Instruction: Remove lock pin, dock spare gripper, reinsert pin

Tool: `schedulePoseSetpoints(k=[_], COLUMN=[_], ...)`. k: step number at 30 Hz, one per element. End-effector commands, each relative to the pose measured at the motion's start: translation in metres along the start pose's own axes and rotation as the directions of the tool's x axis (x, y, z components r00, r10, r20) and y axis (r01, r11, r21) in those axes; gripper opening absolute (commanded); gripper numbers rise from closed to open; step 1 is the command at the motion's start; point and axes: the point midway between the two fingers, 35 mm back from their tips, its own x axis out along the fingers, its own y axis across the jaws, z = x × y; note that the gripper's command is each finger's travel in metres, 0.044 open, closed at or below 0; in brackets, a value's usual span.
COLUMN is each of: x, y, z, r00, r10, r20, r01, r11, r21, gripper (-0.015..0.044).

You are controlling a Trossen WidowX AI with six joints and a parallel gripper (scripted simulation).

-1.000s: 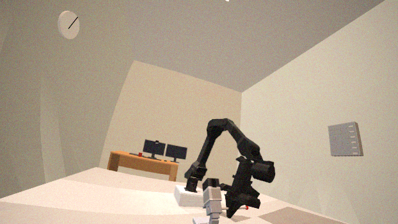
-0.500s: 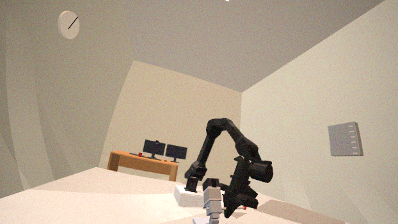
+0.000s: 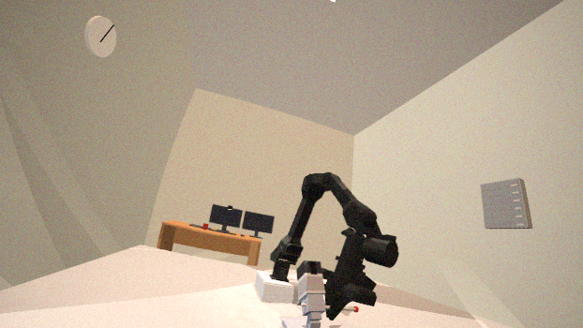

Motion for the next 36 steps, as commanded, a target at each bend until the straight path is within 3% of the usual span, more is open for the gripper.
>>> schedulePoseSetpoints(k=[1, 4, 36], x=[0.0, 0.0, -0.057], y=[0.0, 0.0, 0.0], z=[0.0, 0.0, 0.025], r00=[1.0, 1.0, 1.0], r10=[0.0, 0.0, 0.003], r20=[0.0, 0.0, -0.007], r01=[0.0, 0.0, -0.004], r11=[1.0, 1.0, 1.0], r21=[0.0, 0.0, -0.013], gripper=[0.0131, 0.02, 0.02])
